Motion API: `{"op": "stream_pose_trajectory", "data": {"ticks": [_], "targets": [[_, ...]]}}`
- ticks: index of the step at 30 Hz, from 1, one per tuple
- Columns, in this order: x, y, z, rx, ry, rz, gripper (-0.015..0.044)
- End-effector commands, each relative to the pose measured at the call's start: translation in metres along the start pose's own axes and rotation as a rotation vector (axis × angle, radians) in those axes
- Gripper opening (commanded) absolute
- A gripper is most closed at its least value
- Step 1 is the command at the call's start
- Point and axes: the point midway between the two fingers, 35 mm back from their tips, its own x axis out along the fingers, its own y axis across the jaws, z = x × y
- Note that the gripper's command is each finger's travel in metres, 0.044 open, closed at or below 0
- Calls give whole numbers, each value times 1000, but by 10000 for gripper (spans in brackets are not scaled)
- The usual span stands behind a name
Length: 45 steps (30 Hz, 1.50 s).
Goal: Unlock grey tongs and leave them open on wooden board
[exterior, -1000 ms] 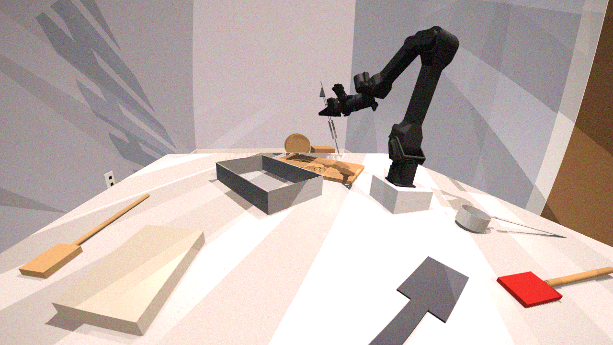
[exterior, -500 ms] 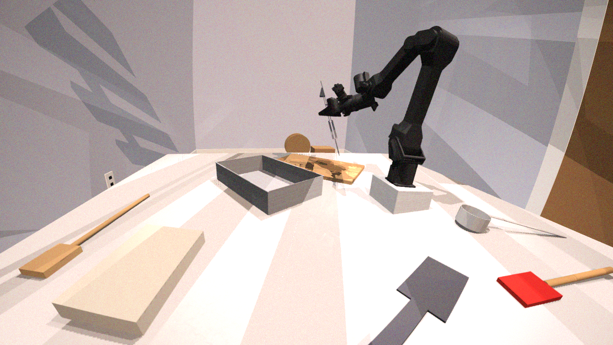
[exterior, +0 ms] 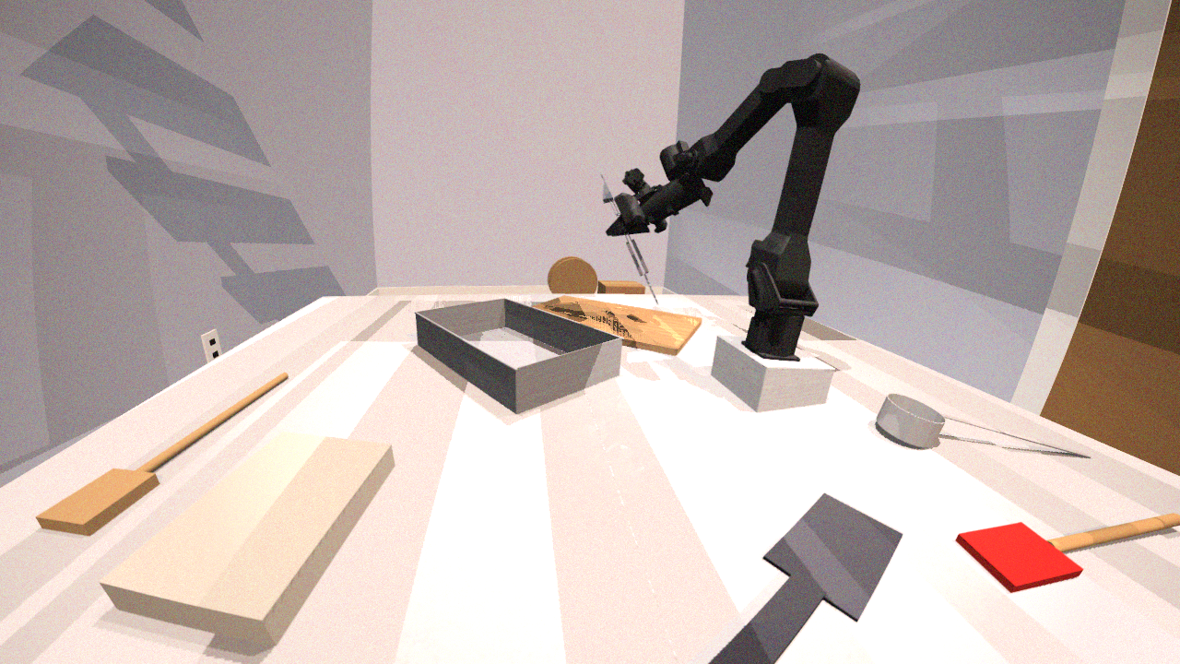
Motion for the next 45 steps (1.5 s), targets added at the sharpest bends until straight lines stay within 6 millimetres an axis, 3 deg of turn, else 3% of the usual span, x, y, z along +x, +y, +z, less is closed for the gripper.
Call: {"op": "stream_pose_trajectory", "data": {"ticks": [1,24,45], "targets": [[9,-4,2,8,68,-9,-150],[42,-5,-24,39,513,-32,-150],[47,2,-44,-52,925,-48,-150]]}}
